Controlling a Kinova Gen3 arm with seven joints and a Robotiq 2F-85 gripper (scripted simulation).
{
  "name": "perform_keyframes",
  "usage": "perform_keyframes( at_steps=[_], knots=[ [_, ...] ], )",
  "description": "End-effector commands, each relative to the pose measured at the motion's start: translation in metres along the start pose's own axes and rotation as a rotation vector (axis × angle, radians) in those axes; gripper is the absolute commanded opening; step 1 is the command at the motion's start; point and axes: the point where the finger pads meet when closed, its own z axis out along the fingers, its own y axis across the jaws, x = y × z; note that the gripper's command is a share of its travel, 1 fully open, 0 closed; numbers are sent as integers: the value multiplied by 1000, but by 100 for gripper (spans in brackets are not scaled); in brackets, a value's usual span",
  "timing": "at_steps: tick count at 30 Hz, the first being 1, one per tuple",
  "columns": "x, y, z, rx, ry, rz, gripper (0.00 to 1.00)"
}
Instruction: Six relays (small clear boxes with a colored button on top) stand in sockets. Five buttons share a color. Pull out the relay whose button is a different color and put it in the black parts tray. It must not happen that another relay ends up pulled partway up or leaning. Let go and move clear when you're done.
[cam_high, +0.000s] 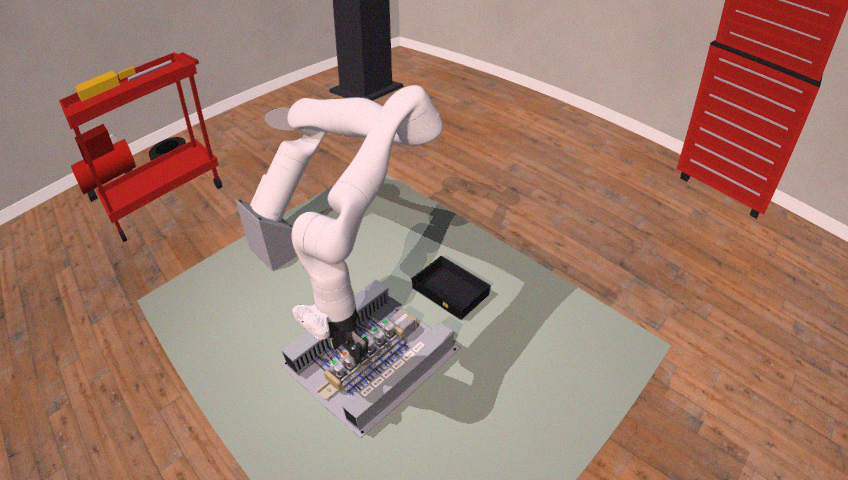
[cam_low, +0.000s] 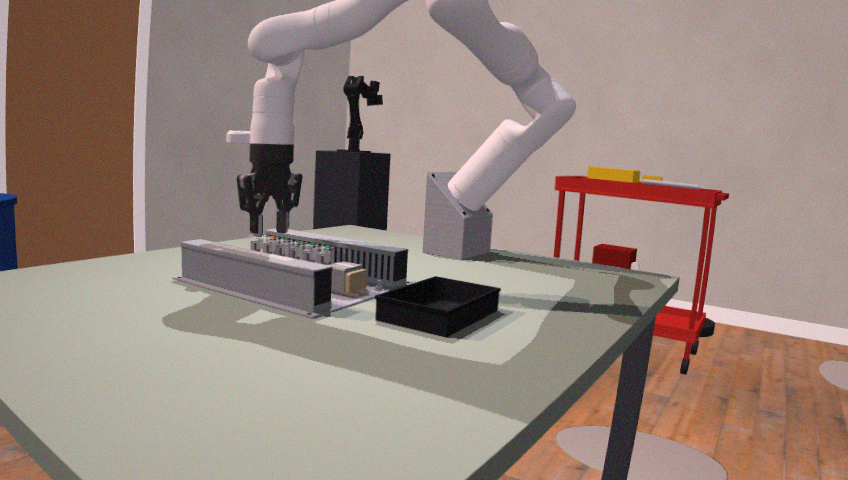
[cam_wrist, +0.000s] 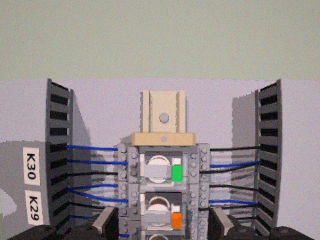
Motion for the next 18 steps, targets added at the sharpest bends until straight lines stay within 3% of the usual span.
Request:
perform_keyframes(
  at_steps=[1,18],
  knots=[
    [0,0,-1,2,1,0,61],
    [0,-1,8,2,1,0,61]
  ],
)
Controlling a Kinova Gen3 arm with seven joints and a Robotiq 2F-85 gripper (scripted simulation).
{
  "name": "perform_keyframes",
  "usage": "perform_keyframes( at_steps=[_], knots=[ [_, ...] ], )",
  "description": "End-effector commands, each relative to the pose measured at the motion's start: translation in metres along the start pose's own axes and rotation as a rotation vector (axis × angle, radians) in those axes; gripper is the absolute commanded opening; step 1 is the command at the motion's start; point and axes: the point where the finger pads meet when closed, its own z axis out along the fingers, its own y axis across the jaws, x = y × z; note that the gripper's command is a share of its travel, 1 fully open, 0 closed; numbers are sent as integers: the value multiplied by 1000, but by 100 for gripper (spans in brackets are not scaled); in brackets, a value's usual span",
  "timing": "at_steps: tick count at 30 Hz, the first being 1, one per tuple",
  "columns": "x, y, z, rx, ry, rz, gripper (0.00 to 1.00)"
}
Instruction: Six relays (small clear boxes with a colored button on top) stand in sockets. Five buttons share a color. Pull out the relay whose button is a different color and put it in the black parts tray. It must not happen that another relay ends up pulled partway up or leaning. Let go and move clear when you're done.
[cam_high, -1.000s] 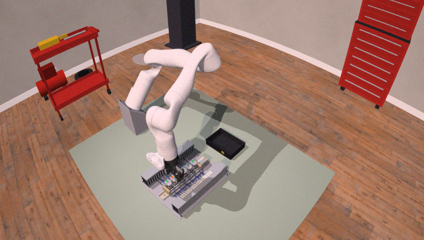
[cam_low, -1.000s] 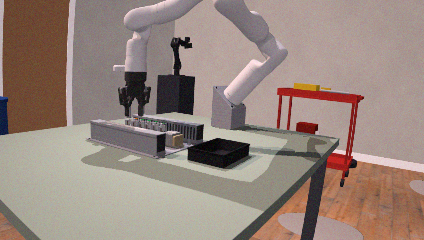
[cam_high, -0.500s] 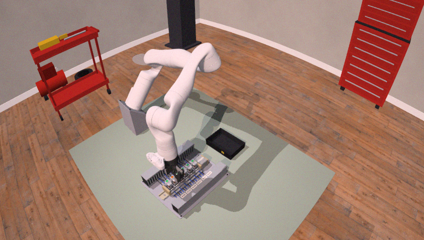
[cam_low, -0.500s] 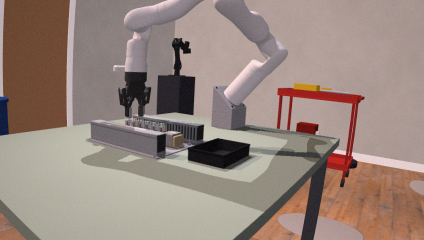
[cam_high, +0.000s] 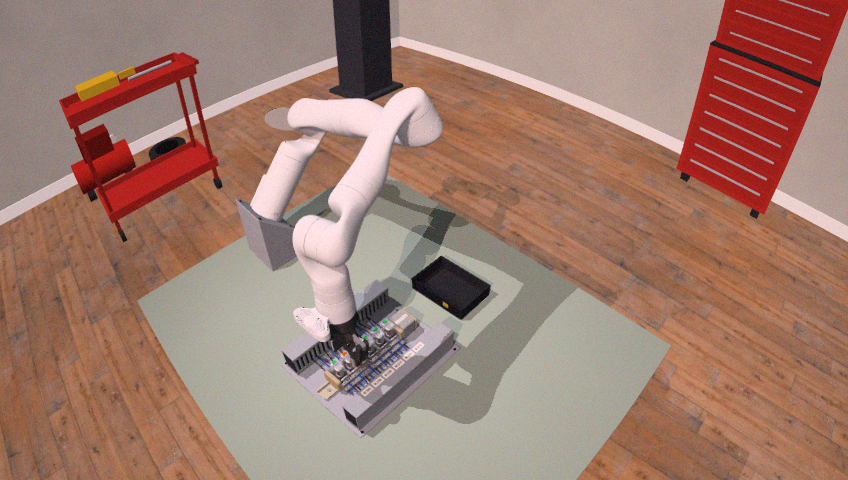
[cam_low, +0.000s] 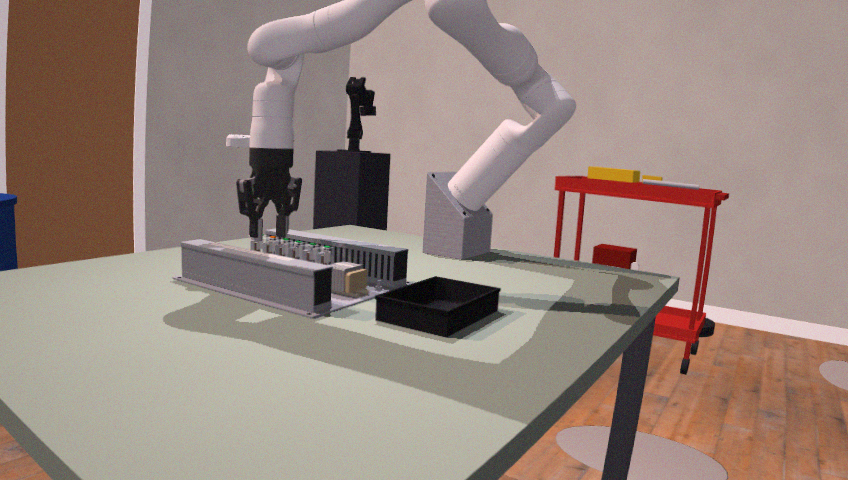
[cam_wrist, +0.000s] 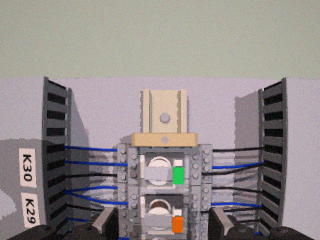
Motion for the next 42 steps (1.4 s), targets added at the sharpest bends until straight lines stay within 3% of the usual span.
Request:
perform_keyframes(
  at_steps=[1,23,42],
  knots=[
    [0,0,2,0,0,0,61],
    [0,0,23,0,0,0,61],
    [0,0,25,0,0,0,61]
  ],
)
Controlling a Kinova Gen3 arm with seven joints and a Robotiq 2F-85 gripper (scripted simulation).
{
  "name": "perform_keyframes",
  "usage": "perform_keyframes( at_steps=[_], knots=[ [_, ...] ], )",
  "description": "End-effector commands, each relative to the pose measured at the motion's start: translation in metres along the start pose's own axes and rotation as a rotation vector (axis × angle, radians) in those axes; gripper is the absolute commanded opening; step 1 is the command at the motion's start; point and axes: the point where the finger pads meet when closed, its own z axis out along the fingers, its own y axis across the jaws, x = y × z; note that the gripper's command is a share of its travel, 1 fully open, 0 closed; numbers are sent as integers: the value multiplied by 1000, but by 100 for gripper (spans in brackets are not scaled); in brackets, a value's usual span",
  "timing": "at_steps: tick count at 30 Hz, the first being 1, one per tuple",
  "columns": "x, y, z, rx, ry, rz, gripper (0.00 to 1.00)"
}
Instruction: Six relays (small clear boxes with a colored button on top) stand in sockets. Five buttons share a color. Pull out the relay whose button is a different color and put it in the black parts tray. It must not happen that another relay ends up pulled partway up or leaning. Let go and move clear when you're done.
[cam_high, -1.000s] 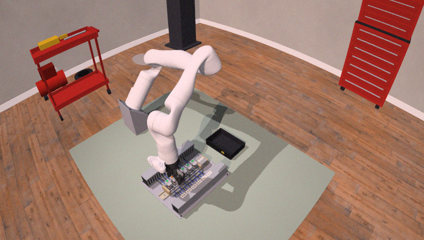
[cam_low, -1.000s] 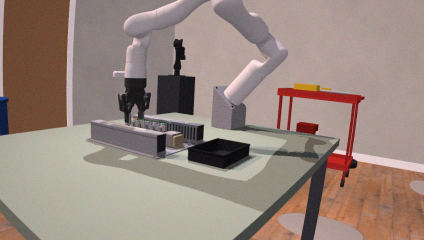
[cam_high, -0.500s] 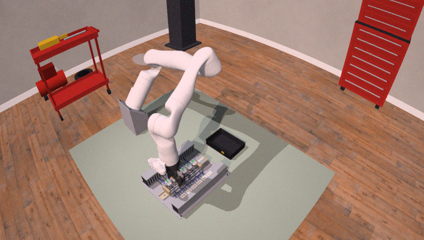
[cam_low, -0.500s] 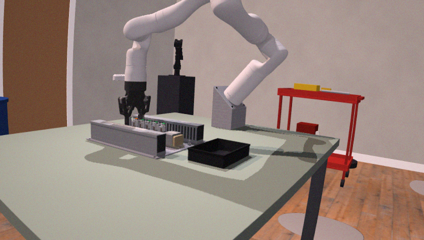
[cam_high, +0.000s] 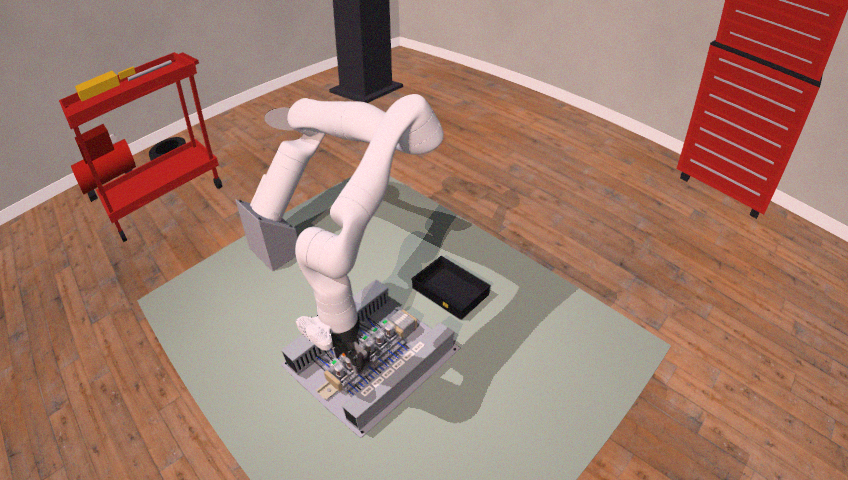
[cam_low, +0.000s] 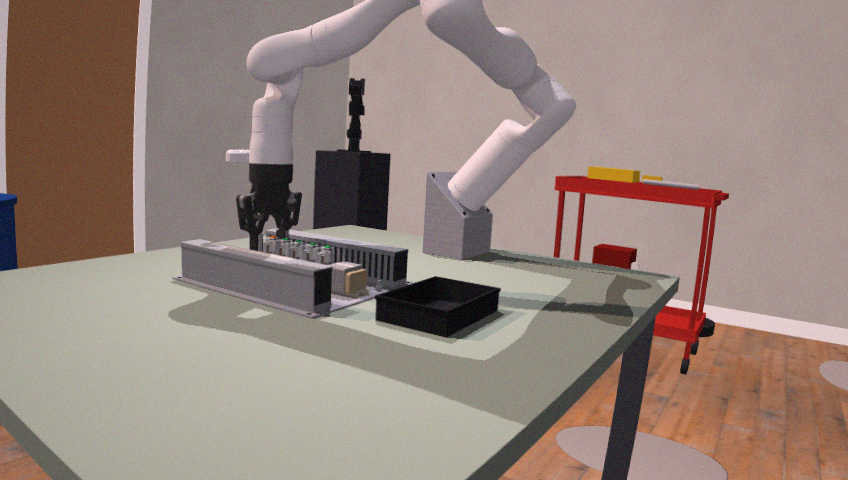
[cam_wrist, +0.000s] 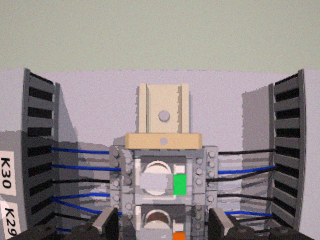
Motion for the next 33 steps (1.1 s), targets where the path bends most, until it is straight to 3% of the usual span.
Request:
perform_keyframes(
  at_steps=[1,27,28,33],
  knots=[
    [0,-1,-1,2,1,0,61],
    [0,-1,-1,2,1,0,61],
    [0,-1,-1,2,1,0,0],
    [0,-1,-1,2,1,0,0]
  ],
)
